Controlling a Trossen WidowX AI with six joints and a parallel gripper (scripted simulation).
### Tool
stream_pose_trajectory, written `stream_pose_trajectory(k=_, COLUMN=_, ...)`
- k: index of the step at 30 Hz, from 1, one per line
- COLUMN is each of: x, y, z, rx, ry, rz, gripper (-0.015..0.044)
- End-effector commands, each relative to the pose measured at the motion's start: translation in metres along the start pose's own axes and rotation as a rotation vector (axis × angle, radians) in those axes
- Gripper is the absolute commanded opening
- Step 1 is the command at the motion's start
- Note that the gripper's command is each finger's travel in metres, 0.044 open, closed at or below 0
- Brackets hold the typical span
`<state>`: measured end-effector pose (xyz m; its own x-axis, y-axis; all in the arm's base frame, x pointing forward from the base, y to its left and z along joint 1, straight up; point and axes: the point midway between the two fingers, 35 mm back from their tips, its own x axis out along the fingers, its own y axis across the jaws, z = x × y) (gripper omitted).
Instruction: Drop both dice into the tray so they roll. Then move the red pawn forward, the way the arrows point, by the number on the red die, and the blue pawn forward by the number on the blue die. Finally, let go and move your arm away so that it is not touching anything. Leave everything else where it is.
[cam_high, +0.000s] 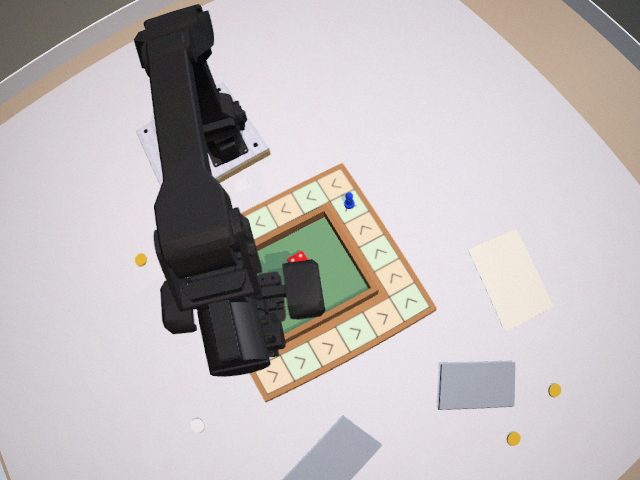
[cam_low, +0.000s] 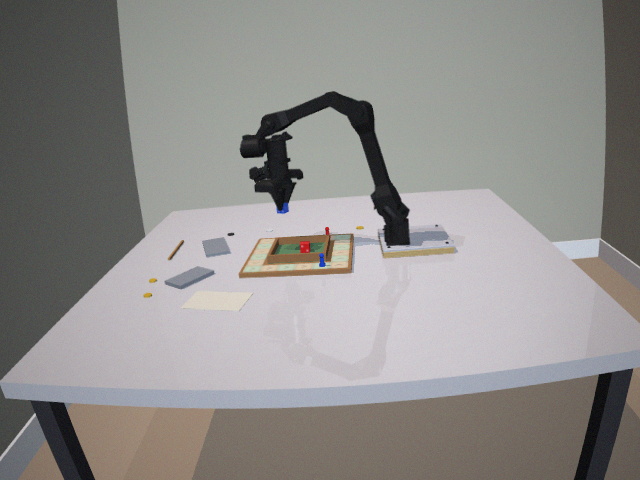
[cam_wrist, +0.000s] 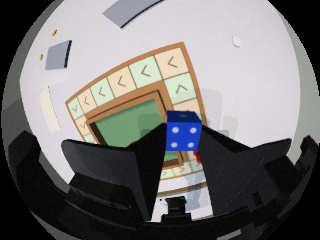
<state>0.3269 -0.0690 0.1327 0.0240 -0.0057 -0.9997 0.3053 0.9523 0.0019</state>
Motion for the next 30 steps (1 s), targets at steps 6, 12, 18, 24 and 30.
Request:
stream_pose_trajectory(k=6, x=0.008, y=0.05, z=-0.019, rx=-0.153, ry=-0.004, rz=0.005, gripper=0.0)
stream_pose_trajectory(k=12, x=0.014, y=0.08, z=-0.036, rx=-0.257, ry=-0.005, rz=0.007, gripper=0.0)
stream_pose_trajectory(k=18, x=0.02, y=0.106, z=-0.054, rx=-0.36, ry=-0.005, rz=0.008, gripper=0.0)
stream_pose_trajectory(k=24, x=0.022, y=0.117, z=-0.063, rx=-0.403, ry=-0.011, rz=0.01, gripper=0.0)
stream_pose_trajectory(k=30, x=0.028, y=0.118, z=-0.057, rx=-0.409, ry=-0.19, rz=0.045, gripper=0.0)
